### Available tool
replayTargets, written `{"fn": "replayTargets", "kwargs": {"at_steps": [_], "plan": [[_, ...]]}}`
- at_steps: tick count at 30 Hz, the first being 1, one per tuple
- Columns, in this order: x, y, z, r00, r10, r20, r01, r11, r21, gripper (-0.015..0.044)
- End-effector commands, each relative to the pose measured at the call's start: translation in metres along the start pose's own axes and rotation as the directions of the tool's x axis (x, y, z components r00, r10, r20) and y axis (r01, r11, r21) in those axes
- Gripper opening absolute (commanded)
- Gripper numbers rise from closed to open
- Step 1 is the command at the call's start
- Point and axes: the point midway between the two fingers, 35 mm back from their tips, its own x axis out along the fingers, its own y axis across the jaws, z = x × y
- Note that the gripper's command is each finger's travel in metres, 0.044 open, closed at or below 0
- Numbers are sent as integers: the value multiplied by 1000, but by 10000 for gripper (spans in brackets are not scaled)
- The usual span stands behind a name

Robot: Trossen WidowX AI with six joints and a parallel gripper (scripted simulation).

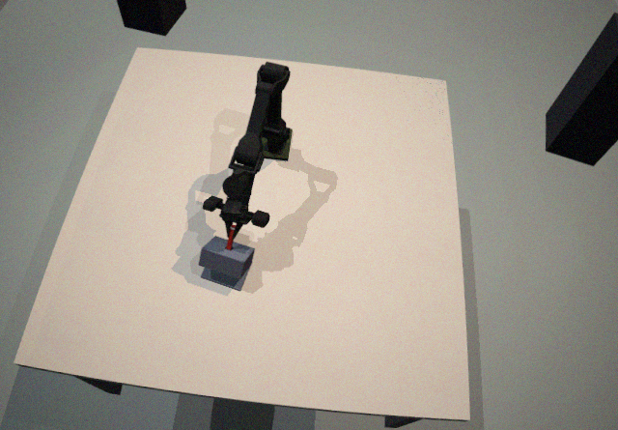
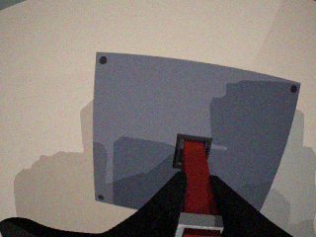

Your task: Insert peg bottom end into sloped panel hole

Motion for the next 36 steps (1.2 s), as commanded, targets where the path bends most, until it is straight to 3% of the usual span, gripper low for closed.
{"fn": "replayTargets", "kwargs": {"at_steps": [1,36], "plan": [[4,0,1,1000,2,2,-2,1000,-2,0],[17,0,-1,1000,-1,-3,1,1000,1,0]]}}
